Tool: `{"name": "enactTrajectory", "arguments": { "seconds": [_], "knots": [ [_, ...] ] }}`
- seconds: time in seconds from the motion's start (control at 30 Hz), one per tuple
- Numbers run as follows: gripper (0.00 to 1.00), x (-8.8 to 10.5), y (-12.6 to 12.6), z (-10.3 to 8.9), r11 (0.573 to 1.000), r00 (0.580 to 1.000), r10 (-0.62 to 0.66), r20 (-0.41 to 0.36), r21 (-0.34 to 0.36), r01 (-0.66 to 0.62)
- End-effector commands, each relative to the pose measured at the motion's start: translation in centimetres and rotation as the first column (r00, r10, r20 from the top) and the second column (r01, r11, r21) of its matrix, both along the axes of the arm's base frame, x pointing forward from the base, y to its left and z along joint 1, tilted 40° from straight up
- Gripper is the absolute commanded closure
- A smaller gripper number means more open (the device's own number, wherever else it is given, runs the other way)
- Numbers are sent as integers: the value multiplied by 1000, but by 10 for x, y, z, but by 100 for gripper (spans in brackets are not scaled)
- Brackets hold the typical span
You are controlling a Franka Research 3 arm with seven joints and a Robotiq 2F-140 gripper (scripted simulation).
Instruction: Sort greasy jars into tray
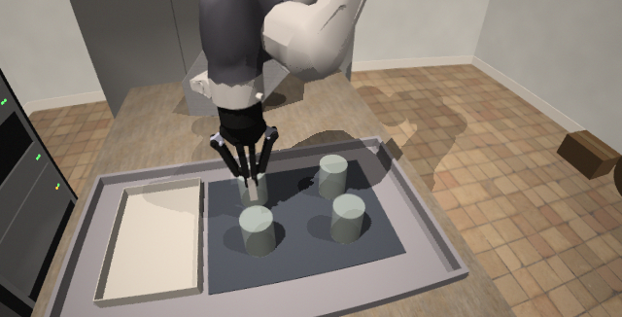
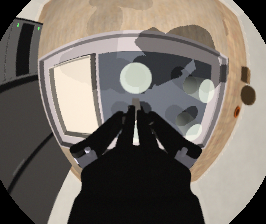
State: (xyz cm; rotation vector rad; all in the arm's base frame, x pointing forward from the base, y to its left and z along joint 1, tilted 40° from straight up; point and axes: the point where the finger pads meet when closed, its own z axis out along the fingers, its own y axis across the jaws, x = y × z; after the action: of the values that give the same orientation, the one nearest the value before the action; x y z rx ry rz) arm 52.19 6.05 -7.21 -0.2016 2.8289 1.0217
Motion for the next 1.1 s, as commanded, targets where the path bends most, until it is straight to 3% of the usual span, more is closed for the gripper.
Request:
{"name": "enactTrajectory", "arguments": {
  "seconds": [0.0,1.07],
  "knots": [
    [100,0,0,0,1000,1000,4,7,-1,-4],
    [100,-4,0,-1,1000,1000,4,7,-1,-4]
  ]
}}
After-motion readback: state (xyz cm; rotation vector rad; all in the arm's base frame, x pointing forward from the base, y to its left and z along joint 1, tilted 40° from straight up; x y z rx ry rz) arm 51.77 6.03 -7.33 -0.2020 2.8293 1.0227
